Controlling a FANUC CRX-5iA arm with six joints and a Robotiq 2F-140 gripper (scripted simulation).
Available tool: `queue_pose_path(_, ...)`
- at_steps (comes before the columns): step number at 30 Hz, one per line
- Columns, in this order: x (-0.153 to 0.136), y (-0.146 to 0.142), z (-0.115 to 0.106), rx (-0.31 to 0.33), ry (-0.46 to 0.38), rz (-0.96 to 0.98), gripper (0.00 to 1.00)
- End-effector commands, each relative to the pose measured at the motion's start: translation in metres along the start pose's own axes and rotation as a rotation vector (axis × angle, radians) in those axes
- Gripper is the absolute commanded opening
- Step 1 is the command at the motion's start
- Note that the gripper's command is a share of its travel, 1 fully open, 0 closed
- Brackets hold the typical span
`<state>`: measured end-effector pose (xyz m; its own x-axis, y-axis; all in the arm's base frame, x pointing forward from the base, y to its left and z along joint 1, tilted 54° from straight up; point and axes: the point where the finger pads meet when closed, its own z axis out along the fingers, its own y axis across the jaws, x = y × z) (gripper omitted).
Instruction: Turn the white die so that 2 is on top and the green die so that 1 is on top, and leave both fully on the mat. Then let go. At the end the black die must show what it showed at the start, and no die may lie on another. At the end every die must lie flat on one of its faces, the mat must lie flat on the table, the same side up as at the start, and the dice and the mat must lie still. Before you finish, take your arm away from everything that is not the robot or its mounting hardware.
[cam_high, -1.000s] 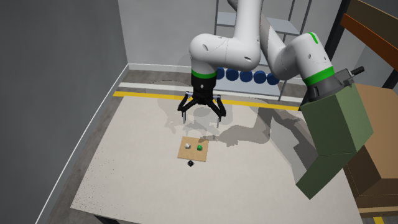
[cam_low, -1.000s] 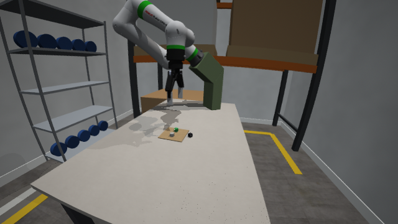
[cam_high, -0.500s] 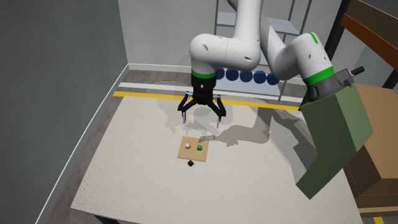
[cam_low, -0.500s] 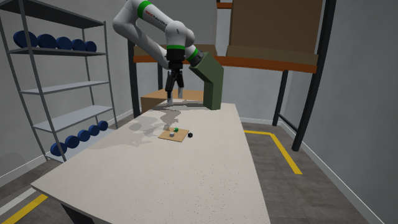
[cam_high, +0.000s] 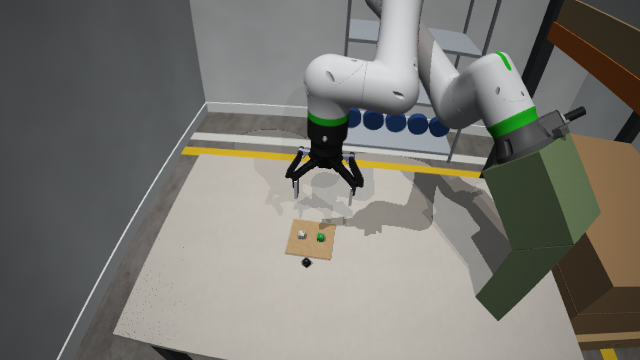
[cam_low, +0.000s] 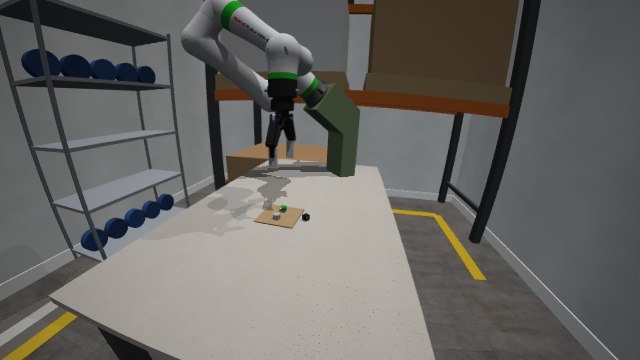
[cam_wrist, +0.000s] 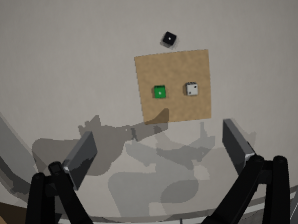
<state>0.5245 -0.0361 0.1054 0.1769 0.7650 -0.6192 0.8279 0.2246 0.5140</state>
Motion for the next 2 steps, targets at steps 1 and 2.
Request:
queue_pose_path(1, 0.0002, 0.0001, -0.0002, 0.000, 0.000, 0.000, 1.00)
queue_pose_path(2, 0.0002, 0.0001, -0.0002, 0.000, 0.000, 0.000, 1.00)
